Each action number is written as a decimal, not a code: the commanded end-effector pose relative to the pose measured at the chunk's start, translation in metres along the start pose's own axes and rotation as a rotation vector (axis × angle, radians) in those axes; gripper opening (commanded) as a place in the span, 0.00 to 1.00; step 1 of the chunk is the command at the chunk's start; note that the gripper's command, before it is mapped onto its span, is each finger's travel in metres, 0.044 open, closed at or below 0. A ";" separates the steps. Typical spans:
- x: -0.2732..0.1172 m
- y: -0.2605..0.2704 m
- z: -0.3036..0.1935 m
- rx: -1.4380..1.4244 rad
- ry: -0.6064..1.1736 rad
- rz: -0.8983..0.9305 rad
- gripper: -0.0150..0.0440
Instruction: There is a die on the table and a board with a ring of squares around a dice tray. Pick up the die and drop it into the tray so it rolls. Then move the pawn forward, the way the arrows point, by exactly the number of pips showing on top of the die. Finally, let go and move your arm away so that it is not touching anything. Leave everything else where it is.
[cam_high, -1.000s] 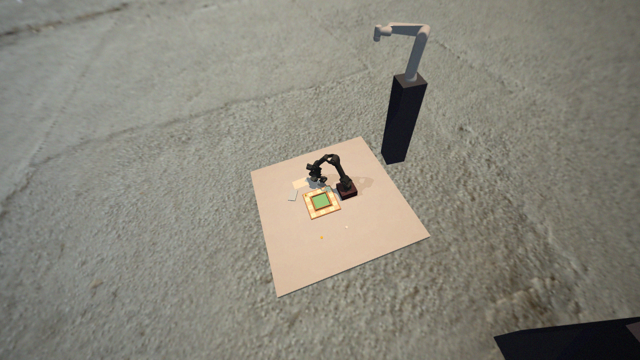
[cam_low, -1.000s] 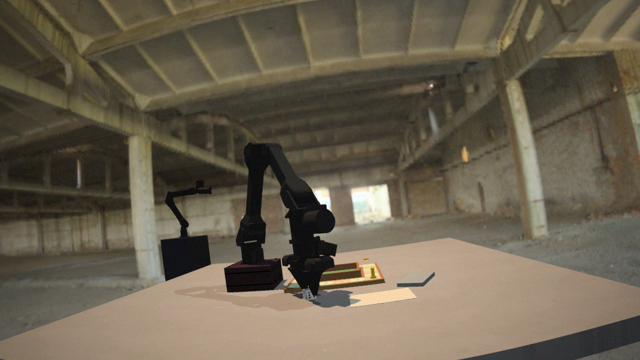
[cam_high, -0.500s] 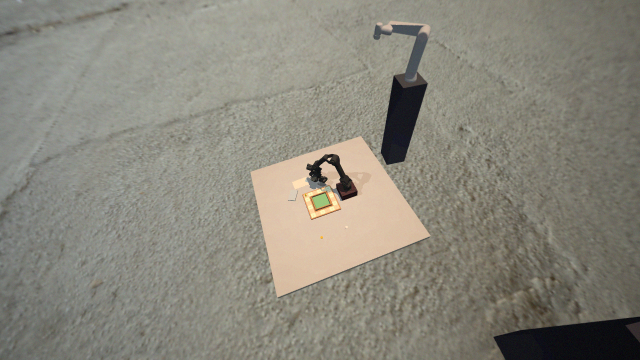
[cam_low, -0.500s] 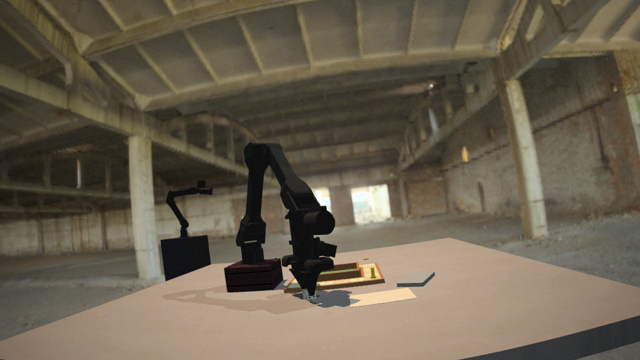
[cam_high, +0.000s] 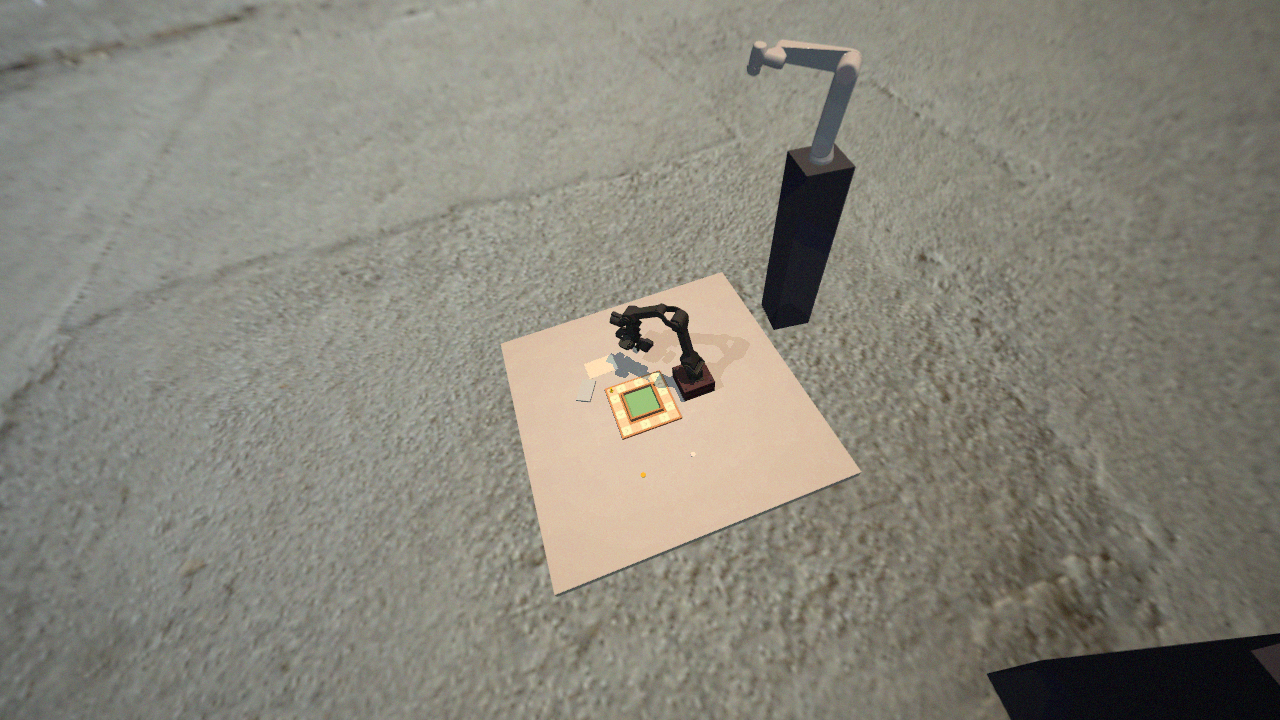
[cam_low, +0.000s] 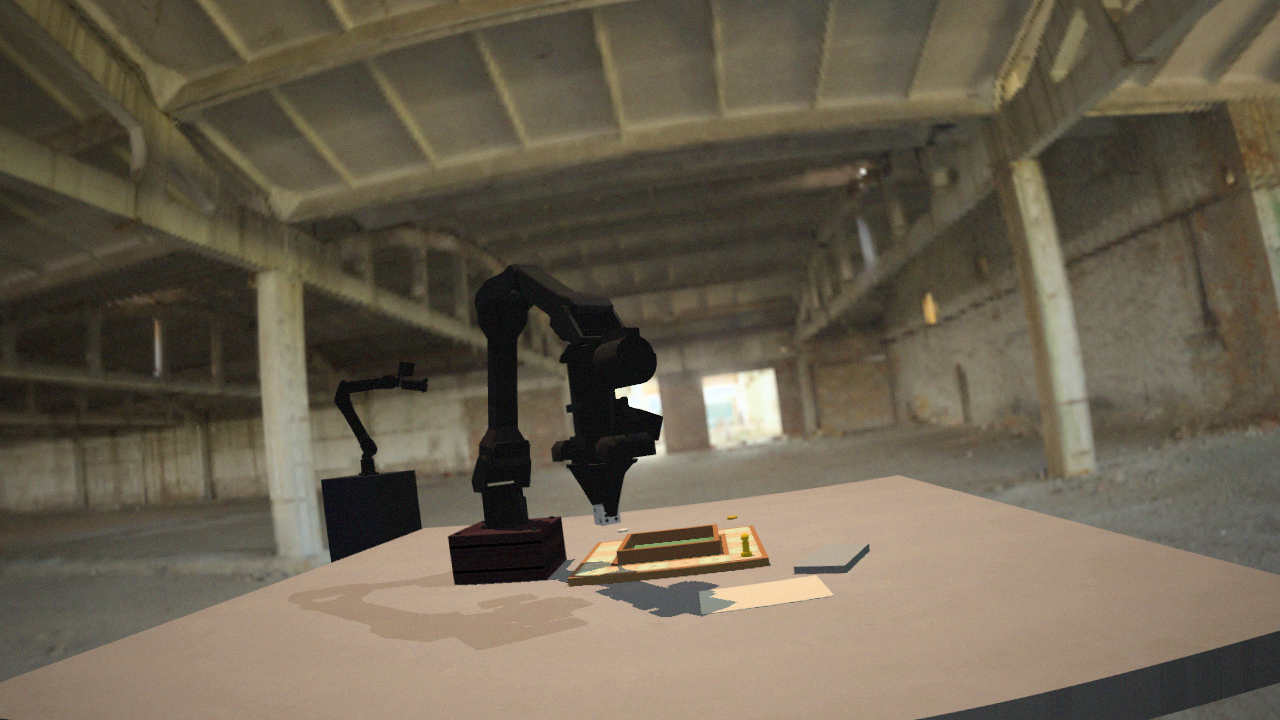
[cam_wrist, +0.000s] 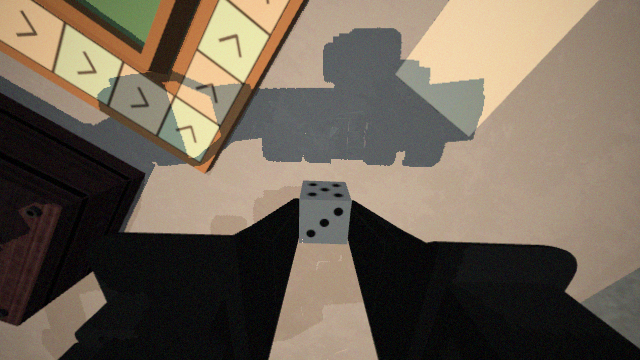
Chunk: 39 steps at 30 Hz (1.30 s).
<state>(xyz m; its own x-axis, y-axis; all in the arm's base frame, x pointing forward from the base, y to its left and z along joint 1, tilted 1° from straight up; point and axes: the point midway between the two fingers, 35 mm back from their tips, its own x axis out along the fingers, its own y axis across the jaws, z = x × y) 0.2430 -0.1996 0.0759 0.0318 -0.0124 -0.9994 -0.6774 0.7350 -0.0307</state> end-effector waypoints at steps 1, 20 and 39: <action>-0.022 0.003 -0.002 -0.003 0.003 -0.003 0.25; -0.008 0.035 0.073 0.186 -0.003 0.000 0.25; 0.008 0.099 0.146 0.417 -0.008 0.007 0.25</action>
<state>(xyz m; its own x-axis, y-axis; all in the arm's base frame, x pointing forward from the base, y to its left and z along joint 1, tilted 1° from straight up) 0.2858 -0.0422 0.0708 0.0367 -0.0004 -0.9993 -0.3574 0.9339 -0.0135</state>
